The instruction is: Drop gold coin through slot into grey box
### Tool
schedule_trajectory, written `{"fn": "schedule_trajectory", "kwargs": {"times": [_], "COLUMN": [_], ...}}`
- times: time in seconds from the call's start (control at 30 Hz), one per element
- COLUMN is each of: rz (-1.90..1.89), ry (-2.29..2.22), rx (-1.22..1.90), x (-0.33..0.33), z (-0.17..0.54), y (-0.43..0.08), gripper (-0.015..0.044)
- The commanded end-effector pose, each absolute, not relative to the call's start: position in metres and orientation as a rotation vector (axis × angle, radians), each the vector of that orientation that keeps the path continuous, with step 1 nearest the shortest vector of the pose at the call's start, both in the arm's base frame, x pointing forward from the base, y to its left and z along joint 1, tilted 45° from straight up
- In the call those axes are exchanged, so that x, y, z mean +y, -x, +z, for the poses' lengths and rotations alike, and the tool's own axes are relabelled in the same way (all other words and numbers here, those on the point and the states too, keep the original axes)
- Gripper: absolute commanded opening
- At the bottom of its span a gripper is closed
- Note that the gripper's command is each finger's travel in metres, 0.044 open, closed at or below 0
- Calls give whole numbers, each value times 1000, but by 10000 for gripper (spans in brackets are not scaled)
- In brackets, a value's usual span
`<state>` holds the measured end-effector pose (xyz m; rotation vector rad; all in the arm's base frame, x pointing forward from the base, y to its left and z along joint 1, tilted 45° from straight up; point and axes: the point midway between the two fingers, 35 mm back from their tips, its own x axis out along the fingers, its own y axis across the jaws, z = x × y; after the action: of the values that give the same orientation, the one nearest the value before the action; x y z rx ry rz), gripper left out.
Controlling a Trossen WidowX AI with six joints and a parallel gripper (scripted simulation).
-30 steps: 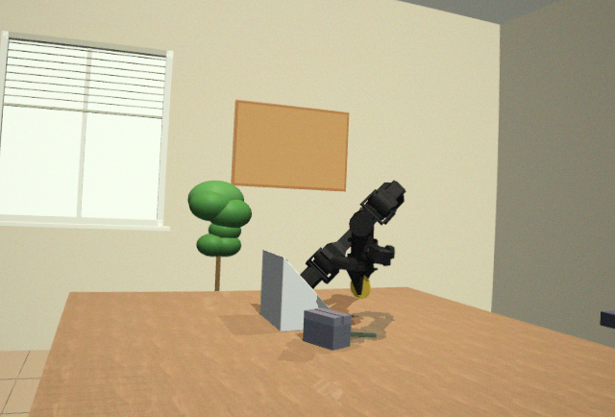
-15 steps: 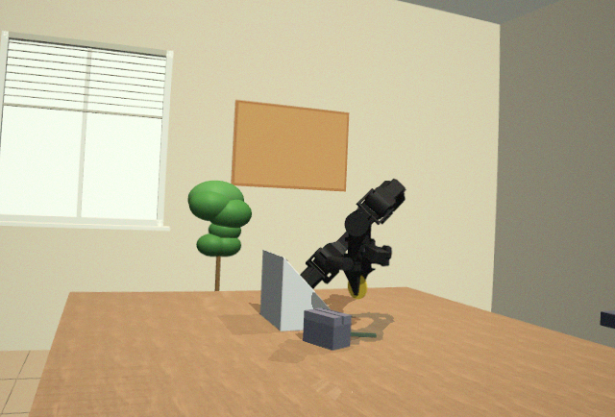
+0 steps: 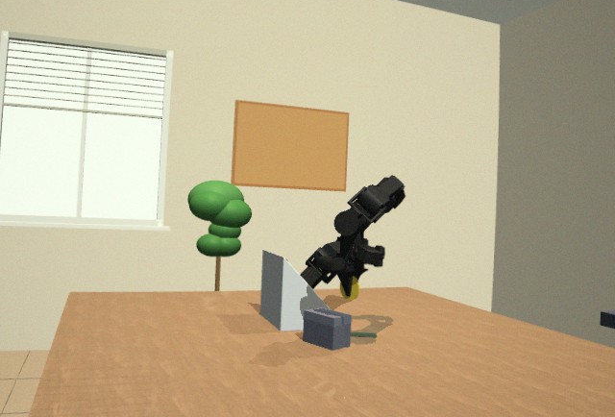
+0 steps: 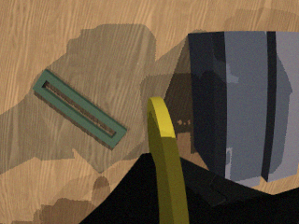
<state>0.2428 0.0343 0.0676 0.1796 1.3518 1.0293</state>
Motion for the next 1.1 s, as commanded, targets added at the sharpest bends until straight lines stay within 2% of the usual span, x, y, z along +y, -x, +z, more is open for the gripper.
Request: {"fn": "schedule_trajectory", "kwargs": {"times": [0.0, 1.07], "rz": [1021, 1038], "ry": [-172, -177], "rx": [1351, 1342], "x": [27, -2], "z": [61, 21], "y": [-250, -278], "gripper": [0, 0]}}
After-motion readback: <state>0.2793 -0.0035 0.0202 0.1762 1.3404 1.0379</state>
